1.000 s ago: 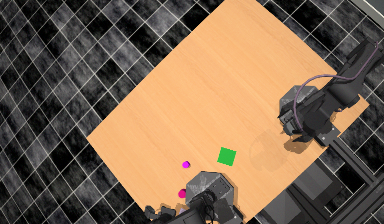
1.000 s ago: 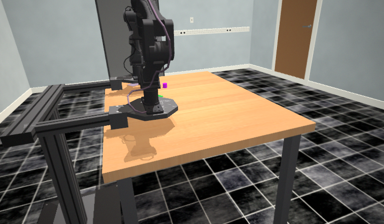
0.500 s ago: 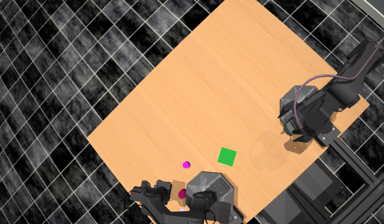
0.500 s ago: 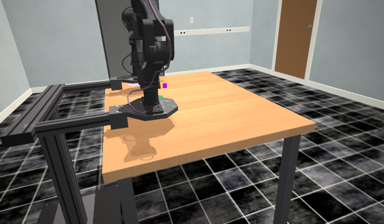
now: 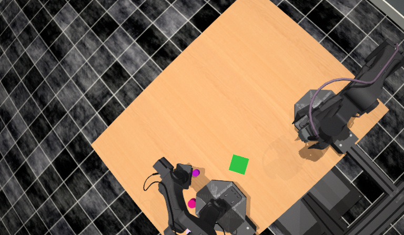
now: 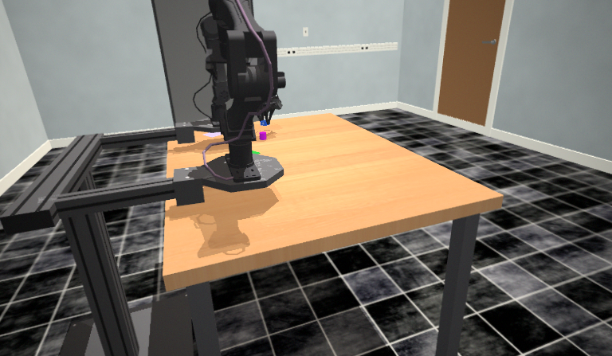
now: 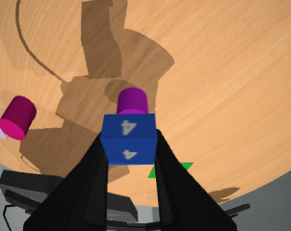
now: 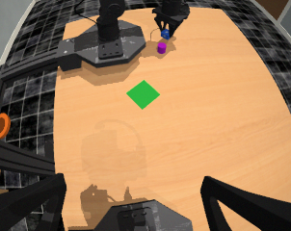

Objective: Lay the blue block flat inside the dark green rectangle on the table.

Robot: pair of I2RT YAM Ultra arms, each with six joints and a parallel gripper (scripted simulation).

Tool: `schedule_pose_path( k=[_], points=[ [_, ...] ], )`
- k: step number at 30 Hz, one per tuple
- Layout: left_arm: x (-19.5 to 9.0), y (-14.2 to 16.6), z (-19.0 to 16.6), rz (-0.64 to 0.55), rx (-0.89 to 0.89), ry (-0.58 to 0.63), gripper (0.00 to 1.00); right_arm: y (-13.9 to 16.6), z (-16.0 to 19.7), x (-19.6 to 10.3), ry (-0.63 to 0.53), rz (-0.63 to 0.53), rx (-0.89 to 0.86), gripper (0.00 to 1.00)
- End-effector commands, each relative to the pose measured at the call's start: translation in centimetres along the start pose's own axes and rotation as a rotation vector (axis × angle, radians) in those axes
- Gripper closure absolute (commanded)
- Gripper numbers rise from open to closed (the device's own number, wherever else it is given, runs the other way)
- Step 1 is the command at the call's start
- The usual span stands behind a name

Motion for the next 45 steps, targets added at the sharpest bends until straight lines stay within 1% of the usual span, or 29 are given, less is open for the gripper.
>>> schedule_pose_path(
  k=[1, 7, 12, 14, 16, 19, 26, 28, 35, 45],
  points=[
    [0.3, 1.3, -2.4, -0.013, -0.114, -0.025, 0.73, -0.1, 0.0, -0.1, -0.001, -0.009, 0.002, 0.0],
    [0.7, 5.7, -5.8, -0.006, -0.107, -0.039, 0.73, -0.1, 0.0, -0.1, -0.001, -0.009, 0.002, 0.0],
    [1.1, 9.9, -7.6, -0.008, -0.083, -0.054, 0.73, -0.1, 0.0, -0.1, -0.001, -0.009, 0.002, 0.0],
    [1.1, 9.9, -7.6, -0.008, -0.083, -0.054, 0.73, -0.1, 0.0, -0.1, -0.001, -0.009, 0.002, 0.0],
    [1.2, 12.3, -8.2, -0.013, -0.032, -0.058, 0.73, -0.1, 0.0, -0.1, -0.001, -0.009, 0.002, 0.0],
    [1.4, 14.9, -8.5, -0.019, -0.002, -0.063, 0.73, -0.1, 0.0, -0.1, -0.001, -0.009, 0.002, 0.0],
    [1.7, 21.0, -7.6, -0.048, 0.162, -0.075, 0.73, -0.1, 0.0, -0.1, -0.001, -0.009, 0.002, 0.0],
    [1.7, 21.5, -7.4, -0.051, 0.183, -0.076, 0.73, -0.1, 0.0, -0.1, -0.001, -0.009, 0.002, 0.0],
    [1.7, 21.5, -7.4, -0.051, 0.182, -0.076, 0.73, -0.1, 0.0, -0.1, -0.001, -0.009, 0.002, 0.0],
    [3.7, 21.1, -7.4, -0.049, 0.177, -0.07, 0.73, -0.1, 0.0, -0.1, -0.001, -0.009, 0.002, 0.0]
  ],
)
Point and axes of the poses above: on each arm, the point where the finger pads meet when closed, its own x axis out along the fingers, its own z axis across the jaws, y = z × x, the point moved 2 cm from there along -x, back along the fingers, and after that the axes turned 2 degrees about x, right-handed, at the moved point
